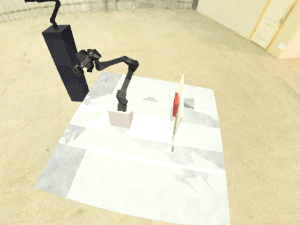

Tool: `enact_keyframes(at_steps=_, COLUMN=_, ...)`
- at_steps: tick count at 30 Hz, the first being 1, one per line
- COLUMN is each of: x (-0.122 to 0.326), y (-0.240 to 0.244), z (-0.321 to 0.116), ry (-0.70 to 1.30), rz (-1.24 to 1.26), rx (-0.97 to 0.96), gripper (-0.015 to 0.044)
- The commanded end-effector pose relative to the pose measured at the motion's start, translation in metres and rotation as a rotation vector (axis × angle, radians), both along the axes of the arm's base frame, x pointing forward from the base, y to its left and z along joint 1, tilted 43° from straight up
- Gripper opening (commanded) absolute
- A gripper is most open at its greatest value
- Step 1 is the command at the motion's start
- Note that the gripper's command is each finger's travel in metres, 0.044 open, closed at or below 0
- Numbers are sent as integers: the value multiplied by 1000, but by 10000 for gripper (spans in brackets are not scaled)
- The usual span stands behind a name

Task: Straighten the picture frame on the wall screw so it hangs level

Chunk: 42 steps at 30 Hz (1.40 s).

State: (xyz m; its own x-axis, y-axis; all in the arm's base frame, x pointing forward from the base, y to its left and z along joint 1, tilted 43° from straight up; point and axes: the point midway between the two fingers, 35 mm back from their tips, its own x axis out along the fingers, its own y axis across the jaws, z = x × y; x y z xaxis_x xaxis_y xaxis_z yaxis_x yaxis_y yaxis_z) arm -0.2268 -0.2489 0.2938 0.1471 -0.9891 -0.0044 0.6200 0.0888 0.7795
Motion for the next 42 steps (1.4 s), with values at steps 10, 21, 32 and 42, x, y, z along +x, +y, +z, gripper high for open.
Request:
enact_keyframes(at_steps=10, x=106, y=-66, z=1, ry=-138, rz=138, rx=36, gripper=260)
enact_keyframes(at_steps=21, x=238, y=-78, z=-6, ry=-284, rz=261, rx=93, gripper=260)
enact_keyframes(at_steps=32, x=356, y=-28, z=-18, ry=-402, rz=441, rx=178, gripper=260)
enact_keyframes(at_steps=42, x=423, y=49, z=-32, ry=-544, rz=600, rx=283, gripper=260)
